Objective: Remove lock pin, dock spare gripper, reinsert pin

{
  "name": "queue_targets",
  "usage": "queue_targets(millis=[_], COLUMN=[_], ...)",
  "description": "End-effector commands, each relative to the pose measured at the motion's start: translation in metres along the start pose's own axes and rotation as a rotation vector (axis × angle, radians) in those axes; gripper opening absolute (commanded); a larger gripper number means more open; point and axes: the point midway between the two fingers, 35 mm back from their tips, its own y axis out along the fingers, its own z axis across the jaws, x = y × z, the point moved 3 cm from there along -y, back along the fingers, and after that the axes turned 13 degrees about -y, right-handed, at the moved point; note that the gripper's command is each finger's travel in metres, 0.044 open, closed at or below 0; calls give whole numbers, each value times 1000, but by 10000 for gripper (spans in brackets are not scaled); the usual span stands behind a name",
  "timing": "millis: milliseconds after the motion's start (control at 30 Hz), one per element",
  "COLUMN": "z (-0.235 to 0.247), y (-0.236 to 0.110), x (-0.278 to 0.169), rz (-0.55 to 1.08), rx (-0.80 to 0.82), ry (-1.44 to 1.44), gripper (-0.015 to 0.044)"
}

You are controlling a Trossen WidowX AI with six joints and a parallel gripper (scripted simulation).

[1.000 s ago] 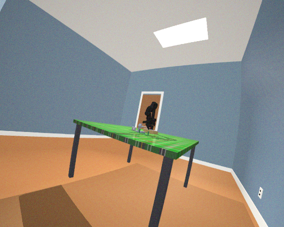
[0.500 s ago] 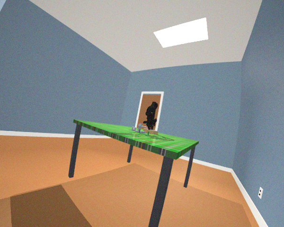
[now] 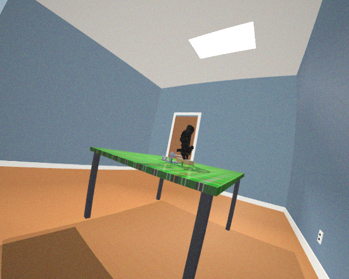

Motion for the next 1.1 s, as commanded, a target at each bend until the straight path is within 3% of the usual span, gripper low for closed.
queue_targets(millis=[0,1067], z=[-3,-8], y=[-2,-4], x=[4,23], rz=[-4,-2], rx=[-3,16], ry=[3,6], gripper=[0,0])
